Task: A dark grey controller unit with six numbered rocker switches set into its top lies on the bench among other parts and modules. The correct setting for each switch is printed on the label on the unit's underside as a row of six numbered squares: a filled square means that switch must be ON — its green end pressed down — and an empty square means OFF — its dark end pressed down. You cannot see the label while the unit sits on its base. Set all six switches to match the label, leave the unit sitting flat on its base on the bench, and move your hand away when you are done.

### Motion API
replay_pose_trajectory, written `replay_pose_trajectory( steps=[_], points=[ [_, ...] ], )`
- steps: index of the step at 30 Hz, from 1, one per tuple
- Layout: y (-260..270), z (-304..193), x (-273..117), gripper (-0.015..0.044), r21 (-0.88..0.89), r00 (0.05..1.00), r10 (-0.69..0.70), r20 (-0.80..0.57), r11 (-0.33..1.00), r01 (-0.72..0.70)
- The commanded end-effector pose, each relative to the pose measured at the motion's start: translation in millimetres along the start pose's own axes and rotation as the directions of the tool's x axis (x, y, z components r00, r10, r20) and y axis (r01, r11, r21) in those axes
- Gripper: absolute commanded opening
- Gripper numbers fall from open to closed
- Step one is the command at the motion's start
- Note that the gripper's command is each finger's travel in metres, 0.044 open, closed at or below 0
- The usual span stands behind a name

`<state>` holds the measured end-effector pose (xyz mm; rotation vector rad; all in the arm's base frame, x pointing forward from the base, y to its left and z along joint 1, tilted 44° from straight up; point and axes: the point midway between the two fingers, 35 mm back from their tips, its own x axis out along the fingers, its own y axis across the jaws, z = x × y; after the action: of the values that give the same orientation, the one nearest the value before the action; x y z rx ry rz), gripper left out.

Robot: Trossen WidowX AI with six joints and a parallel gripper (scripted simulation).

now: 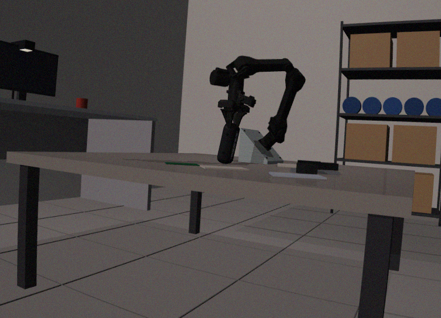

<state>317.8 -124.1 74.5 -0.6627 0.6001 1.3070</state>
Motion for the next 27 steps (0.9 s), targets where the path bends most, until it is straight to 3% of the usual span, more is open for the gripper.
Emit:
replay_pose_trajectory(
  steps=[1,27],
  points=[
    [1,4,5,0.0338,0.006,1.000,0.006,0.010,1.000,-0.006],
    [1,25,10,0.0338,0.006,1.000,0.006,0.012,1.000,-0.006]
  ],
)
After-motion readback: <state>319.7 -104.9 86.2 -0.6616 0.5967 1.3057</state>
